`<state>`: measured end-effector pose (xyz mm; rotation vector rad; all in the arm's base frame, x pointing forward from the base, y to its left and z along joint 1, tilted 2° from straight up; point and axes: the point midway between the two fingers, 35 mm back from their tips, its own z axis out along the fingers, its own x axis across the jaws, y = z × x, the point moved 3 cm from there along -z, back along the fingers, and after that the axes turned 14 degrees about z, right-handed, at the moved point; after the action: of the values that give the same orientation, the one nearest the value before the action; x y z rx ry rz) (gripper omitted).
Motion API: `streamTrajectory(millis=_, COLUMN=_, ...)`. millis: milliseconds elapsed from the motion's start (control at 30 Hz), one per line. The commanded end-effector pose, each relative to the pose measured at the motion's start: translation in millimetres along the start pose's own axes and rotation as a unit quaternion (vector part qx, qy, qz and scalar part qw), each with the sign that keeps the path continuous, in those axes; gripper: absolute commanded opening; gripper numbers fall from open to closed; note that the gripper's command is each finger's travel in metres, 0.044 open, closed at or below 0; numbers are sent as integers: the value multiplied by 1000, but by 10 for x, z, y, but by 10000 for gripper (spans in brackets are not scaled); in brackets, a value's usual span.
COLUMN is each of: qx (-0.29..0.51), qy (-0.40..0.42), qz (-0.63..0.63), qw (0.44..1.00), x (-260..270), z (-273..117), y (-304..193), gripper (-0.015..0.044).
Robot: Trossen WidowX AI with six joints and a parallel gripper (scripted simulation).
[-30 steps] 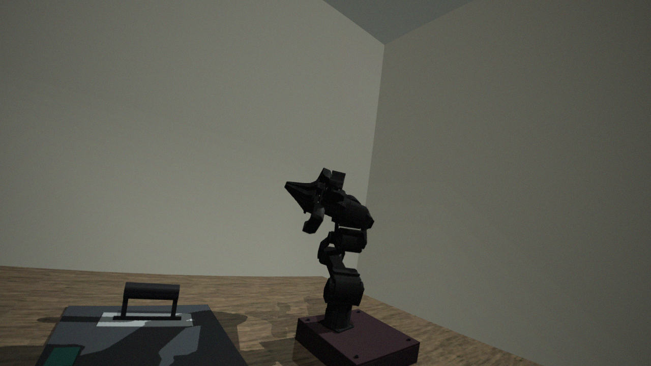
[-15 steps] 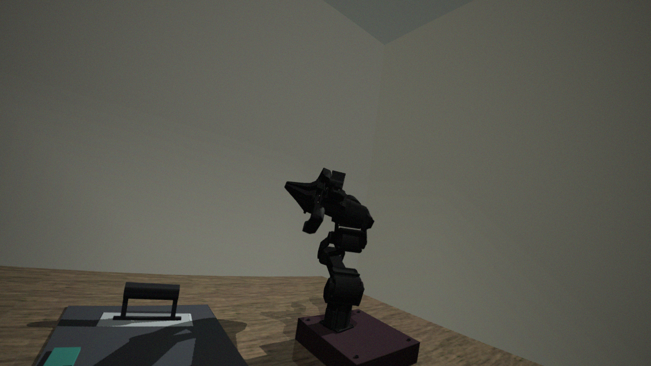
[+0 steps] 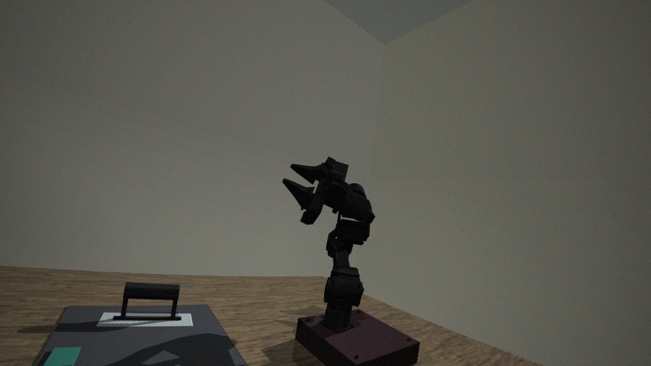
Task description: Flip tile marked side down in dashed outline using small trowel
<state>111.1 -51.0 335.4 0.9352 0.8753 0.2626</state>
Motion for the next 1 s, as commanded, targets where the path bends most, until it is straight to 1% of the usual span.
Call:
streamTrajectory(millis=0, qx=-8, qy=-9, qz=-26, qw=1000, x=-5, z=77, y=187, gripper=270)
streamTrajectory(millis=200, qx=-15, qy=-14, qz=-69, qw=997, x=38, z=199, y=425, gripper=270)
streamTrajectory(millis=400, qx=-9, qy=-39, qz=-73, qw=997, x=19, z=285, y=464, gripper=270)
streamTrajectory(millis=567, qx=-13, qy=-36, qz=-91, qw=995, x=62, z=371, y=580, gripper=270)
streamTrajectory(millis=967, qx=-15, qy=-9, qz=-169, qw=986, x=286, z=774, y=907, gripper=270)
